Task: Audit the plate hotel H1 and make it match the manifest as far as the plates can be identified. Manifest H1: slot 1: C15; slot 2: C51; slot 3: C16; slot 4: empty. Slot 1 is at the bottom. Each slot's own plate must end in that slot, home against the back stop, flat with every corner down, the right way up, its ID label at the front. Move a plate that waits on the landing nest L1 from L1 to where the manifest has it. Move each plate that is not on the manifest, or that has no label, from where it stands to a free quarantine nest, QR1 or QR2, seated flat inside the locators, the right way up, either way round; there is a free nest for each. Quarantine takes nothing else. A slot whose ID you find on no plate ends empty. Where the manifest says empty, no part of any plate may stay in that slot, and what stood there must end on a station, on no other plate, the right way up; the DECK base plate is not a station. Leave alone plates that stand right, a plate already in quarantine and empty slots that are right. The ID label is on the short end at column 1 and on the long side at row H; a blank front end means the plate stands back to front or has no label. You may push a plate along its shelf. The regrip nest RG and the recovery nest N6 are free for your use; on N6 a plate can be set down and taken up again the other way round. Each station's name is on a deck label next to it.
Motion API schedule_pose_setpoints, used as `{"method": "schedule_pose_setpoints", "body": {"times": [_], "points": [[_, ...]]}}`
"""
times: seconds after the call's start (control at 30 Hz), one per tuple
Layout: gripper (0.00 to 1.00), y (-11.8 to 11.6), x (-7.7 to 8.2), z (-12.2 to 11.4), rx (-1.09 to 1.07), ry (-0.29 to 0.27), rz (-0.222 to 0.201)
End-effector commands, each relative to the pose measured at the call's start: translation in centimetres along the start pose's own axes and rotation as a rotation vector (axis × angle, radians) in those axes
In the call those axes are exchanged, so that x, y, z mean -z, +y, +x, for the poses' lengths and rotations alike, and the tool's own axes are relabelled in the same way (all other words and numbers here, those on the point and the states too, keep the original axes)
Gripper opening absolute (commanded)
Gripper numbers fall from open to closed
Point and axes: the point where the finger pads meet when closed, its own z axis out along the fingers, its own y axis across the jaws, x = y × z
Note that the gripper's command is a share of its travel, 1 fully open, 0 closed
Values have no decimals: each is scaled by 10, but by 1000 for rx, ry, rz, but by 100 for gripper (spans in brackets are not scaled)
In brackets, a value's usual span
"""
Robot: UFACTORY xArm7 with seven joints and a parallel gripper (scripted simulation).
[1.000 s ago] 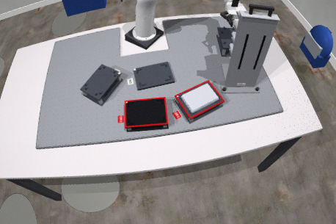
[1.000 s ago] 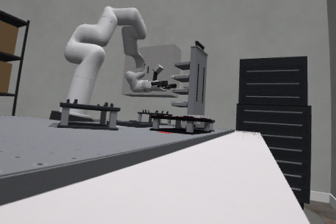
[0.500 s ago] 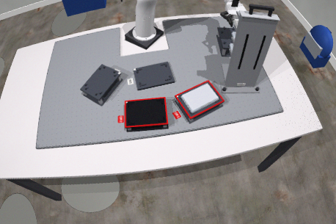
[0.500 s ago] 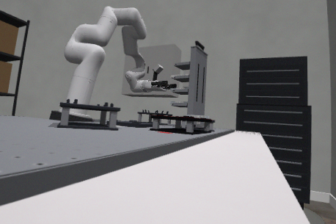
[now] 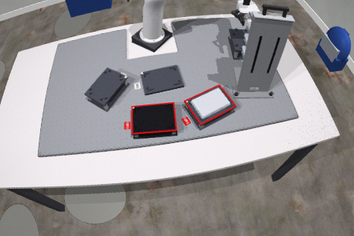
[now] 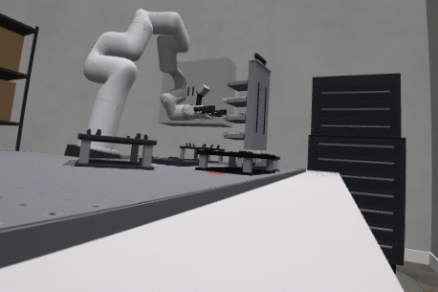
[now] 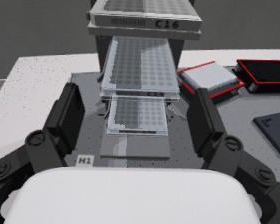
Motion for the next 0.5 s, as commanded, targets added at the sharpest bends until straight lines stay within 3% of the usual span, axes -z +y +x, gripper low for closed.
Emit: {"method": "schedule_pose_setpoints", "body": {"times": [0.0,0.17,0.47], "points": [[100,0,5,1,-4,0,-2],[100,0,11,1,-4,0,-2],[100,0,11,-23,-4,0,-2]]}}
